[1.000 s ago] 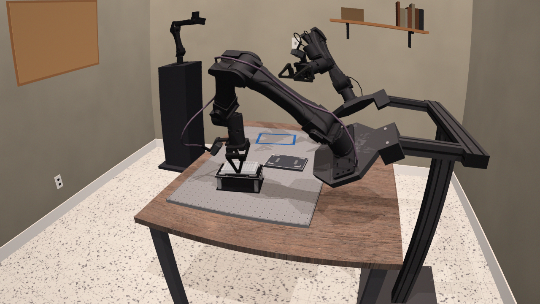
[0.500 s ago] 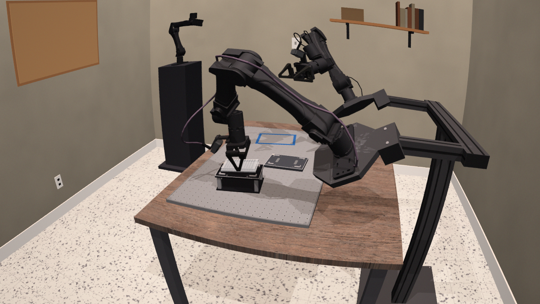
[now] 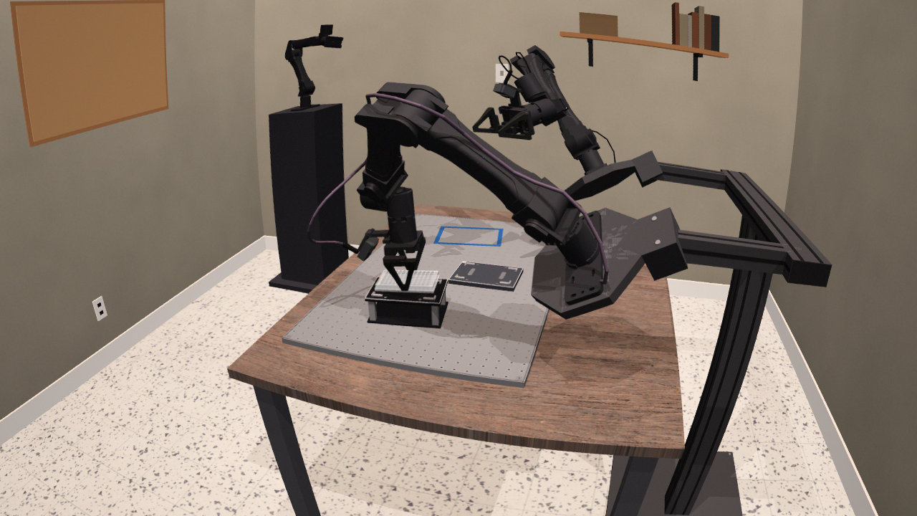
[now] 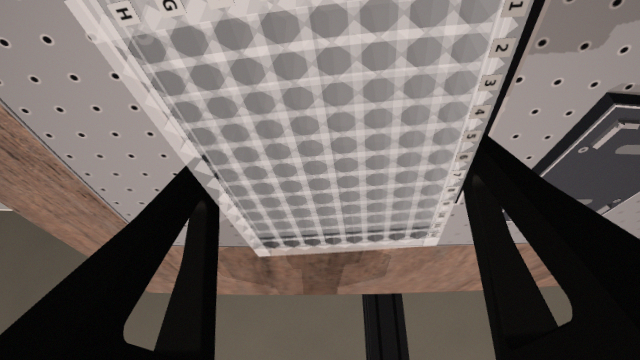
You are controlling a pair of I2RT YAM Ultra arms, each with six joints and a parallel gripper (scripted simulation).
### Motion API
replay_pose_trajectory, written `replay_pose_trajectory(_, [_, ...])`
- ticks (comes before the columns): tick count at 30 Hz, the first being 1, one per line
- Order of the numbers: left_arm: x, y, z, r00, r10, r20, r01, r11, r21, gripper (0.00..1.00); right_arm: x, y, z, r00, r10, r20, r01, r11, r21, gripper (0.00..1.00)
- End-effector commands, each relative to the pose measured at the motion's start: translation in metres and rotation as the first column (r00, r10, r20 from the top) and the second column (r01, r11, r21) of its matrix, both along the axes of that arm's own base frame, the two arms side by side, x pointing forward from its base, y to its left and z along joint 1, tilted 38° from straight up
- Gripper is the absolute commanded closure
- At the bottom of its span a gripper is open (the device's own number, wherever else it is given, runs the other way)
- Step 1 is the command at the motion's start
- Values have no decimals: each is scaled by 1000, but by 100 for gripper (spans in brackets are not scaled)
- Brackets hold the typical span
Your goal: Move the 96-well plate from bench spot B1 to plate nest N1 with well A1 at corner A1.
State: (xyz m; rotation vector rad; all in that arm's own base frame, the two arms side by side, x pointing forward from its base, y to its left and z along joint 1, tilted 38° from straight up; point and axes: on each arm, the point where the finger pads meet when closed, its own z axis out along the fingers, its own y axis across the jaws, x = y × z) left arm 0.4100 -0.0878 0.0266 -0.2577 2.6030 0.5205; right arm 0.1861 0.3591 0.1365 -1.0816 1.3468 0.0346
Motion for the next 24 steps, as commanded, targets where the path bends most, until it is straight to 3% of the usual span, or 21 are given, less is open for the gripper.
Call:
replay_pose_trajectory(1, [3,-3,3,999,-20,36,20,1000,4,19,-4,4,5,1000,15,6,-15,1000,21,0])
replay_pose_trajectory(15, [15,10,-22,999,-15,33,15,1000,5,19,-4,4,5,1000,15,6,-15,1000,21,0])
replay_pose_trajectory(17, [12,4,-7,999,-11,44,11,1000,7,19,-4,4,5,1000,15,6,-15,1000,21,0])
replay_pose_trajectory(22, [9,2,-4,999,-6,46,6,1000,4,19,-4,4,5,1000,15,6,-15,1000,21,0])
replay_pose_trajectory(24, [10,2,-4,999,-6,46,6,1000,4,0,-4,4,5,1000,15,6,-15,1000,21,0])
